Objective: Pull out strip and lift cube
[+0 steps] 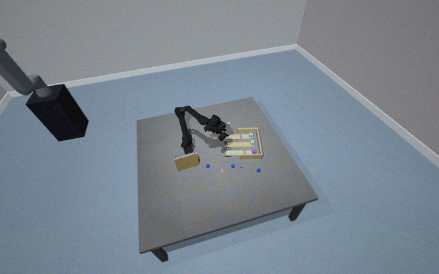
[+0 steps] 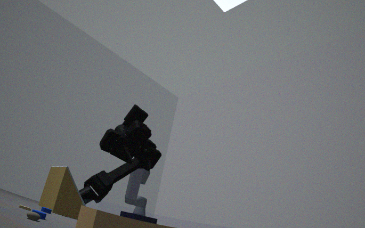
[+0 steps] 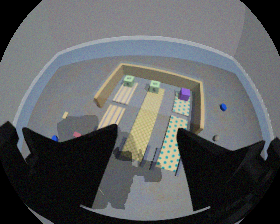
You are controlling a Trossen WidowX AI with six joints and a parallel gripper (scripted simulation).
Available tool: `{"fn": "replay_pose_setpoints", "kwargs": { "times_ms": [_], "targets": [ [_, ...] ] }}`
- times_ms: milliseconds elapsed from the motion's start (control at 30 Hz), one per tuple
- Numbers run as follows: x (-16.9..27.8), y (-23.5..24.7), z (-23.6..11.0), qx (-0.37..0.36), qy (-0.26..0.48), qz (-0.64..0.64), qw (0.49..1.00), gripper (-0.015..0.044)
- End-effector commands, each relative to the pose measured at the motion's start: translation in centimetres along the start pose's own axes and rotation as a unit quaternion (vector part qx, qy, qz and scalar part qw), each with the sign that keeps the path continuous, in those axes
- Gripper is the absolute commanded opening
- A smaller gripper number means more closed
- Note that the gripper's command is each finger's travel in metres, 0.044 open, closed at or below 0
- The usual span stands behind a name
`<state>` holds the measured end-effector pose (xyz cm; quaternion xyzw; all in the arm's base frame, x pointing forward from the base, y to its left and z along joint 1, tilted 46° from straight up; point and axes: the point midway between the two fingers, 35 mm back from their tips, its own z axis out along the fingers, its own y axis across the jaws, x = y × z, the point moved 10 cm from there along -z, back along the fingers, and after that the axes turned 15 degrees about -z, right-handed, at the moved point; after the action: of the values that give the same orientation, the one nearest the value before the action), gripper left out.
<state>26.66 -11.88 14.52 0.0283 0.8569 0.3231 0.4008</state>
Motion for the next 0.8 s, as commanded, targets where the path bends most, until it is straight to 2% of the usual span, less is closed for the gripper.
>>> {"fn": "replay_pose_setpoints", "kwargs": {
  "times_ms": [0,200,500,767],
  "targets": [
    [-1.2,-0.3,2.5,-0.002,0.062,0.037,0.997,0.0164],
    [-3.0,-0.2,6.9,-0.018,0.191,0.076,0.978,0.0006],
    [-3.8,1.7,13.7,-0.04,0.405,0.112,0.907,0.0],
    [-3.7,2.0,14.1,-0.042,0.421,0.114,0.899,0.0]
  ]
}}
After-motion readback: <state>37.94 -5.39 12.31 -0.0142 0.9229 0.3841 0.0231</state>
